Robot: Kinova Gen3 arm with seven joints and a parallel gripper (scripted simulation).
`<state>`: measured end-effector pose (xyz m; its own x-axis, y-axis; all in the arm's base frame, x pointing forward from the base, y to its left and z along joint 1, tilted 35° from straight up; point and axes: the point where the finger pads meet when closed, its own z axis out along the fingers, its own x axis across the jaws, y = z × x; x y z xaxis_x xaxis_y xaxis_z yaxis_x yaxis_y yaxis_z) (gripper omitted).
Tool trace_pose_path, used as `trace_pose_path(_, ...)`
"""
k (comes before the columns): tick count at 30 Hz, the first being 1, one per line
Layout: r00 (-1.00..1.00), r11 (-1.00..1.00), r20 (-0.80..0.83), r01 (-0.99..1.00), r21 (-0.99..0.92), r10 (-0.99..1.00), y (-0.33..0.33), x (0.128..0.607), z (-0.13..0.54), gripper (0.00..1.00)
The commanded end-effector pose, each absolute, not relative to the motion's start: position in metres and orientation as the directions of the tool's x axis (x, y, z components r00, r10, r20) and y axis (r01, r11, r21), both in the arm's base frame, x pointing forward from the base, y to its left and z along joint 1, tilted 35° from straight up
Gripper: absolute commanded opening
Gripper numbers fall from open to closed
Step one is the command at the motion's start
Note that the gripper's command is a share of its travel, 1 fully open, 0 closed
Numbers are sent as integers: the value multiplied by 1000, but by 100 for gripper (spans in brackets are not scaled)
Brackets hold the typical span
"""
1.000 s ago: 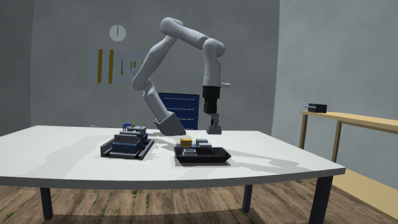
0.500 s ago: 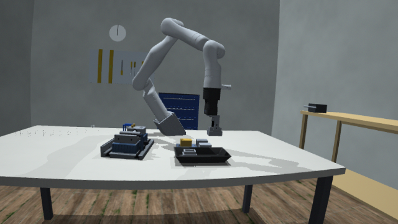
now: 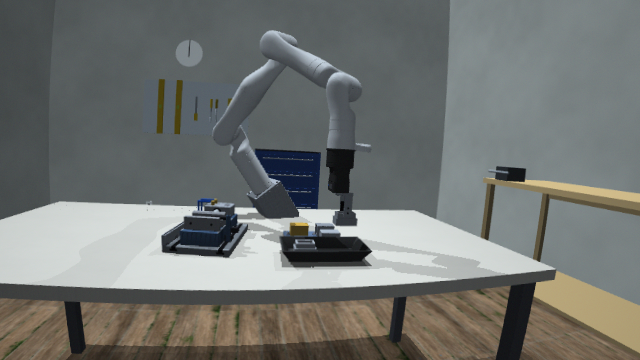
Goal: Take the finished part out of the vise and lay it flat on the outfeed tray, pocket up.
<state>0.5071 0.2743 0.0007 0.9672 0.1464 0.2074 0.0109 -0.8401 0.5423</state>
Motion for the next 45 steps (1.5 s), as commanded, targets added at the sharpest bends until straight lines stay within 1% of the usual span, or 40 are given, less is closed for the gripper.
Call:
trace_pose_path(1,969,-843,205,4,538,136,271,506,-7,0)
trace_pose_path(29,969,-844,205,5,537,136,247,518,-47,0)
trace_pose_path(45,969,-844,206,4,536,135,240,522,-57,0)
